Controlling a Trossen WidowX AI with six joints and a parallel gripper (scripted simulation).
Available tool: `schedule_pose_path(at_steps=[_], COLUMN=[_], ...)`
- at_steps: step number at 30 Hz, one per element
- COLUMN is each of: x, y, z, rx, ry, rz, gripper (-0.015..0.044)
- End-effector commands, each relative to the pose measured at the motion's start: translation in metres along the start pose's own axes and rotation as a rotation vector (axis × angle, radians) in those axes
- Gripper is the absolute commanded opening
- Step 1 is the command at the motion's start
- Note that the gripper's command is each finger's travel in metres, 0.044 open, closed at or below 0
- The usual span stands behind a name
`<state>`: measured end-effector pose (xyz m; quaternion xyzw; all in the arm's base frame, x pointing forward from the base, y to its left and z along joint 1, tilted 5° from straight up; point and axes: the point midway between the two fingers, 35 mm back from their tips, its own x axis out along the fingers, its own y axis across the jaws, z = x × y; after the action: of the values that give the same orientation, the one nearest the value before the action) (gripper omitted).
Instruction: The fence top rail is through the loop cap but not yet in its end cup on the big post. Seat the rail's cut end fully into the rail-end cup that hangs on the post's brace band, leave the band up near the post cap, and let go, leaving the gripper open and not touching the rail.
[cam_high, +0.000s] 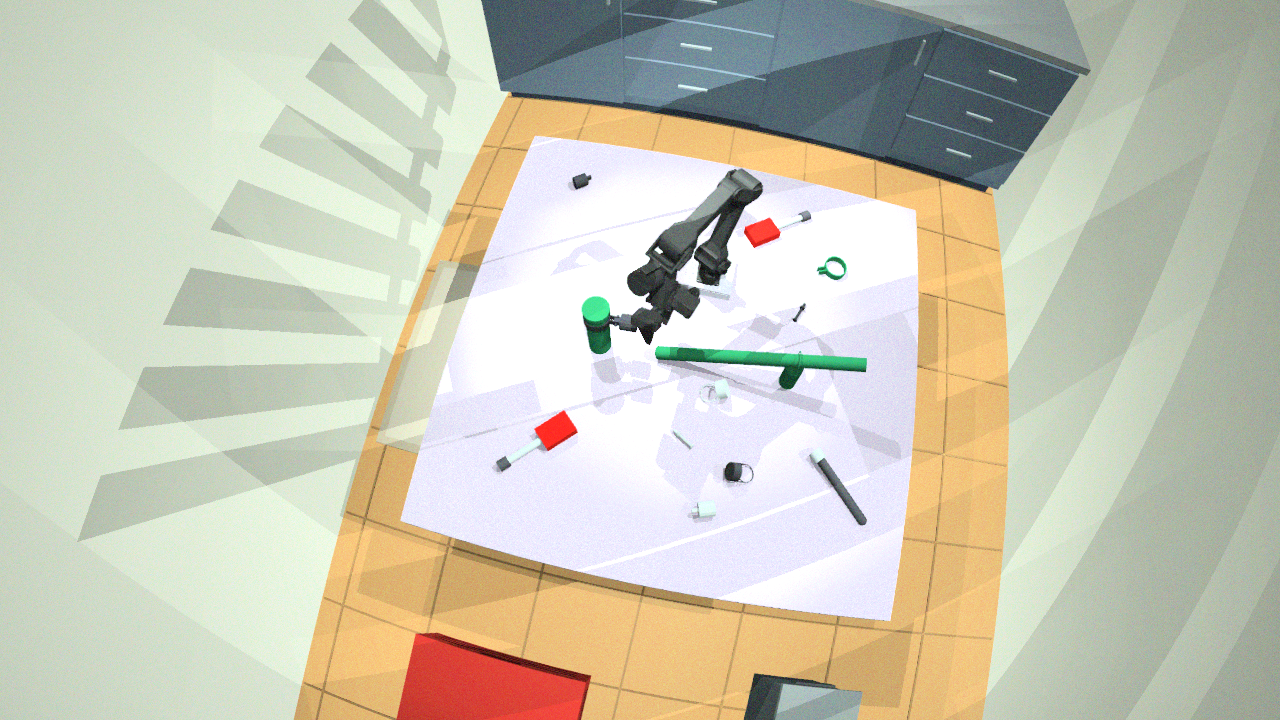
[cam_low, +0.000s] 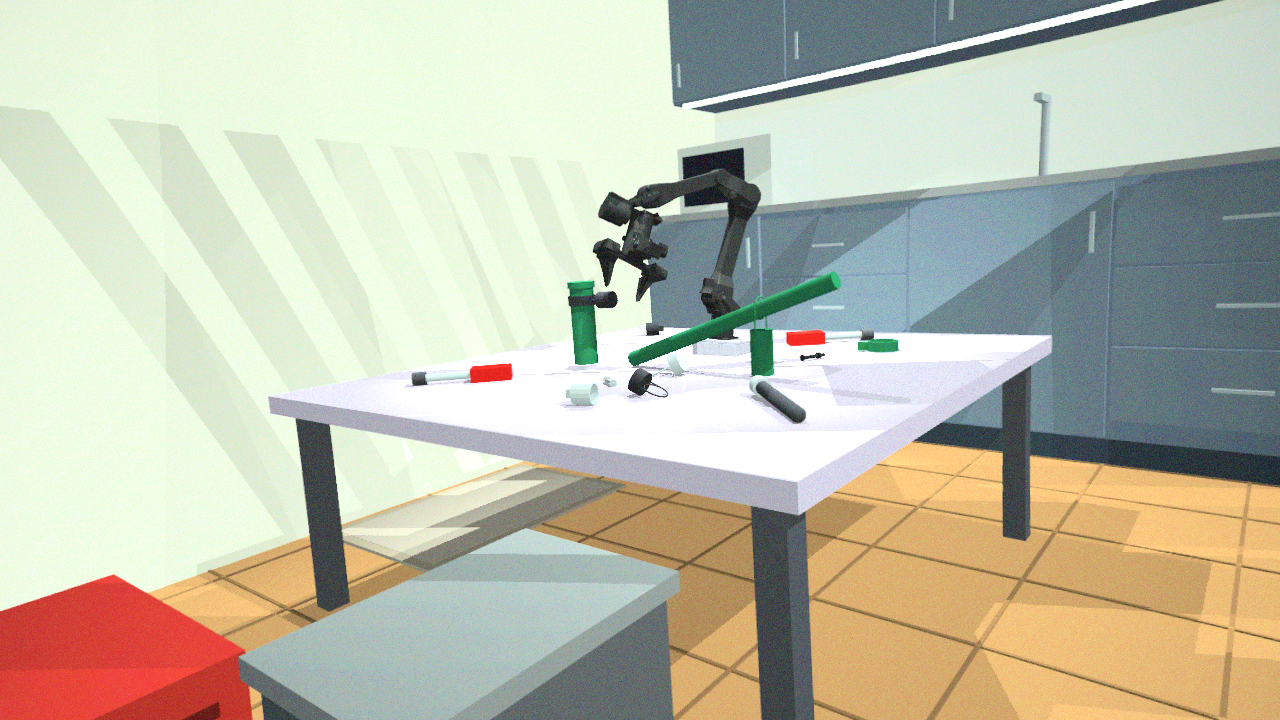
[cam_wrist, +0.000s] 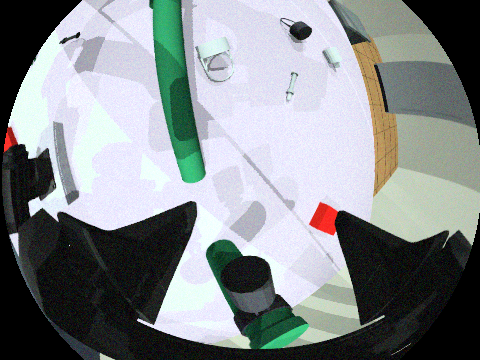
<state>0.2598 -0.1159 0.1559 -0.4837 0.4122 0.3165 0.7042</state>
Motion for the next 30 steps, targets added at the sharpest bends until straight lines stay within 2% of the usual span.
schedule_pose_path(at_steps=[1, 7, 17, 30], x=[-0.027, -0.054, -0.080, -0.081], y=[-0.006, -0.001, 0.008, 0.008], z=[0.037, 0.073, 0.100, 0.101], rx=[0.418, 0.870, 1.261, 1.283], ry=[0.004, -0.001, -0.013, -0.014], rz=[-0.011, -0.012, -0.015, -0.015], gripper=[0.0440, 0.0440, 0.0440, 0.0440])
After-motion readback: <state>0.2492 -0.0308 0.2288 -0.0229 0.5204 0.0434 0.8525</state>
